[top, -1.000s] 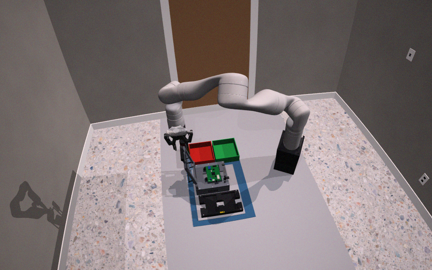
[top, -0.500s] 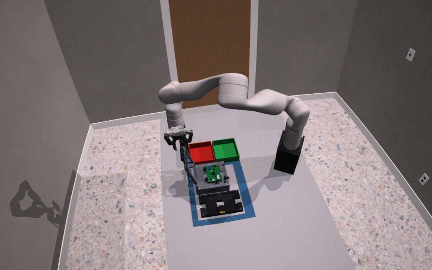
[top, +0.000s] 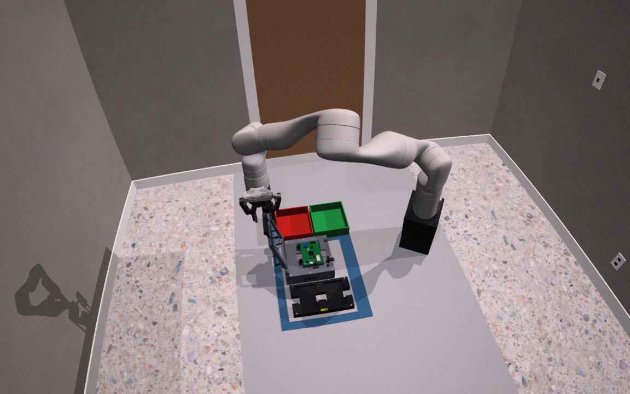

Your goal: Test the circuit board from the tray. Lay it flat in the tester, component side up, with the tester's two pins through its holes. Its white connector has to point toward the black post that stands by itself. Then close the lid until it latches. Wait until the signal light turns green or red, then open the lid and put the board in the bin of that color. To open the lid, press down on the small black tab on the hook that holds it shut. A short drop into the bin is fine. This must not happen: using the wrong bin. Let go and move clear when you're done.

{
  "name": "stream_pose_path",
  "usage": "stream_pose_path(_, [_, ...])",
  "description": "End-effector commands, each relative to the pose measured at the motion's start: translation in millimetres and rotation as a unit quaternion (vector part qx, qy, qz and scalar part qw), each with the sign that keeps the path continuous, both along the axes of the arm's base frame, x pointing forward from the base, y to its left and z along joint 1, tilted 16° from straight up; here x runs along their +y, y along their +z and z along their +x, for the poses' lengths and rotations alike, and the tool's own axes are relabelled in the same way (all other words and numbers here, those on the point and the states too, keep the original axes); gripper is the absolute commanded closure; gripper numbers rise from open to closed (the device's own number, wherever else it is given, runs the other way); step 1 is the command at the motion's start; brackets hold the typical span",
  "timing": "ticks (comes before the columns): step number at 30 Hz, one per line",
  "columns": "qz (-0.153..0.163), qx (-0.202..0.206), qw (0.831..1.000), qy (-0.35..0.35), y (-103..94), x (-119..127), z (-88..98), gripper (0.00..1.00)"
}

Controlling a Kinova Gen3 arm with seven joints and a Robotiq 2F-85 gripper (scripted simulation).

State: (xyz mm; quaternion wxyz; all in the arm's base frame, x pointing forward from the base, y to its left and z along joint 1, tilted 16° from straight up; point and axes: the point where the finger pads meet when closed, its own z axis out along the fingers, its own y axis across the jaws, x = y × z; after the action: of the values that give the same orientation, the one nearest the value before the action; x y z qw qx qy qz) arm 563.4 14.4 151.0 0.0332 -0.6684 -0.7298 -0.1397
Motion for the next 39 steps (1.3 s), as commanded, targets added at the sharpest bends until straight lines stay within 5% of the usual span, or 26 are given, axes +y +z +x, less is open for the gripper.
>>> stream_pose_path(1, [-0.001, 0.003, 1.0, 0.0, -6.3, 0, -0.7, 0.5])
stream_pose_path(12, [-0.001, 0.003, 1.0, 0.0, -27.0, 6, 2.4, 0.5])
stream_pose_path(33, [-0.001, 0.003, 1.0, 0.0, -28.1, 6, 2.6, 0.5])
stream_pose_path(34, [-0.001, 0.003, 1.0, 0.0, -28.1, 6, 2.6, 1.0])
stream_pose_path(39, [-0.001, 0.003, 1.0, 0.0, -28.1, 6, 2.6, 1.0])
